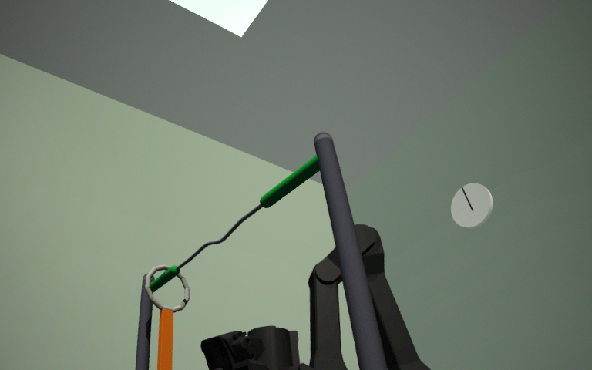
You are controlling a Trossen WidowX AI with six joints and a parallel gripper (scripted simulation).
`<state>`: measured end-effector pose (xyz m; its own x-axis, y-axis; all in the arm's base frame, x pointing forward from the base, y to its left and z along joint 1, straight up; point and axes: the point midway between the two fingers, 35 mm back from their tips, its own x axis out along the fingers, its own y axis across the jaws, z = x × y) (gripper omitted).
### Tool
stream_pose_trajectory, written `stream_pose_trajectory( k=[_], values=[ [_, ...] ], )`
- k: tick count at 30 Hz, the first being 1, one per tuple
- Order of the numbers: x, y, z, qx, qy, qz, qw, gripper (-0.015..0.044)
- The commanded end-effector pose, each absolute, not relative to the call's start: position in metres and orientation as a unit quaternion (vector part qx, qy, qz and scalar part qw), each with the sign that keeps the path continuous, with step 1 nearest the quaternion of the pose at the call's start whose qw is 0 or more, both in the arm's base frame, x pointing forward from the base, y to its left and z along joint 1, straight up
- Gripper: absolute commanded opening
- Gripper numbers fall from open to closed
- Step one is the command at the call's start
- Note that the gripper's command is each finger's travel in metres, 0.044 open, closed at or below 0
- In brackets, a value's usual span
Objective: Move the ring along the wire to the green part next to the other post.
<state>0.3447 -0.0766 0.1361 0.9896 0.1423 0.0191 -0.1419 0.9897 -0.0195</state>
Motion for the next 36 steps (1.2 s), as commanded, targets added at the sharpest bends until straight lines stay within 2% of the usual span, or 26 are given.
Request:
stream_pose_trajectory(
  k=[1, 16, 21, 23, 29, 36],
  values=[
    [0.3458, -0.0778, 0.136, -0.006, -0.01, 0.069, 0.998, 0.016],
    [0.3458, -0.0778, 0.136, -0.006, -0.01, 0.069, 0.998, 0.016],
    [0.3452, -0.0768, 0.1362, -0.009, -0.011, 0.071, 0.997, 0.0029],
    [0.3452, -0.0768, 0.1362, -0.009, -0.011, 0.071, 0.997, 0.0015],
    [0.3452, -0.0768, 0.1362, -0.009, -0.011, 0.071, 0.997, -0.0142],
    [0.3453, -0.0769, 0.1371, -0.009, -0.011, 0.071, 0.997, -0.015]
  ],
)
